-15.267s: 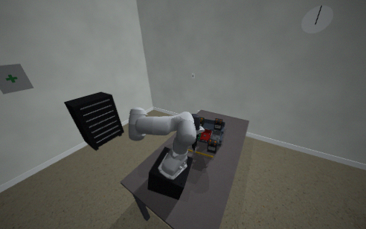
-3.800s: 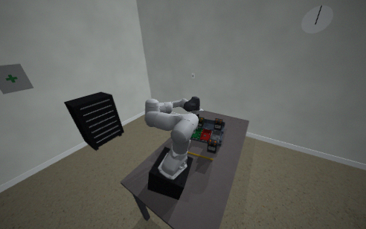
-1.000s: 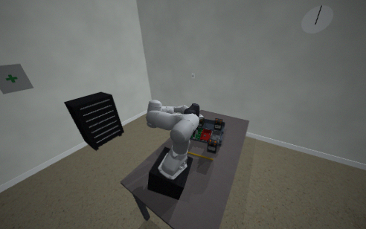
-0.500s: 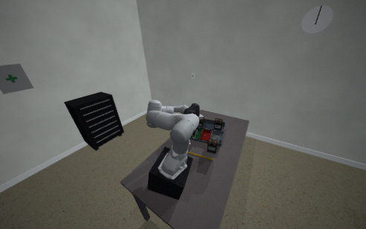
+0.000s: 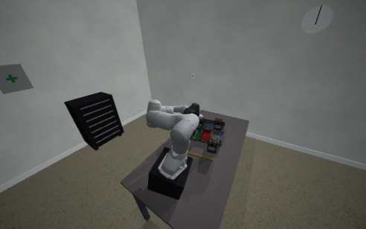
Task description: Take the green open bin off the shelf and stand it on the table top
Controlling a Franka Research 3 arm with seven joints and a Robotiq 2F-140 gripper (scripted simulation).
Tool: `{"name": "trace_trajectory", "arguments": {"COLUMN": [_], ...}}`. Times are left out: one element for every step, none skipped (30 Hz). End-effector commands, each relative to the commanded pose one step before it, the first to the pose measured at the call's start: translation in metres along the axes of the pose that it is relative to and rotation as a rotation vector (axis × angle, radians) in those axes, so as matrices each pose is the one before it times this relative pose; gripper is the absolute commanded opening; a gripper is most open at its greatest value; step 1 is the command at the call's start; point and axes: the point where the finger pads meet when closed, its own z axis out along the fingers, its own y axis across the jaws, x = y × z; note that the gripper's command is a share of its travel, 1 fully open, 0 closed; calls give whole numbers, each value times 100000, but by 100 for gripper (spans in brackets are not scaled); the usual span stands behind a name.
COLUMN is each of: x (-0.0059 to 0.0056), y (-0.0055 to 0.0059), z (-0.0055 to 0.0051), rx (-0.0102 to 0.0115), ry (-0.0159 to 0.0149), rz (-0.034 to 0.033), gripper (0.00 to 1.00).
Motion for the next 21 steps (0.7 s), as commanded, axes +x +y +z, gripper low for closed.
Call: {"name": "trace_trajectory", "arguments": {"x": [-31,-10,-10,0,0,0,0,0,0,0,0,0,0,0,0,37,-1,-1,-1,-1,0], "y": [40,17,17,0,0,0,0,0,0,0,0,0,0,0,0,-42,3,3,3,3,0], "z": [-195,-61,-61,0,0,0,0,0,0,0,0,0,0,0,0,328,200,200,200,200,0], "rx": [-57,-26,-26,0,0,0,0,0,0,0,0,0,0,0,0,91,-23,-23,-23,-23,0], "ry": [-27,-8,-8,0,0,0,0,0,0,0,0,0,0,0,0,30,-8,-8,-8,-8,0], "rz": [-354,-118,-118,0,0,0,0,0,0,0,0,0,0,0,0,455,-114,-114,-114,-114,0], "gripper": [57,57,57,57,57,57,57,57,57,57,57,57,57,57,57,57,57,57,57,57,57]}}
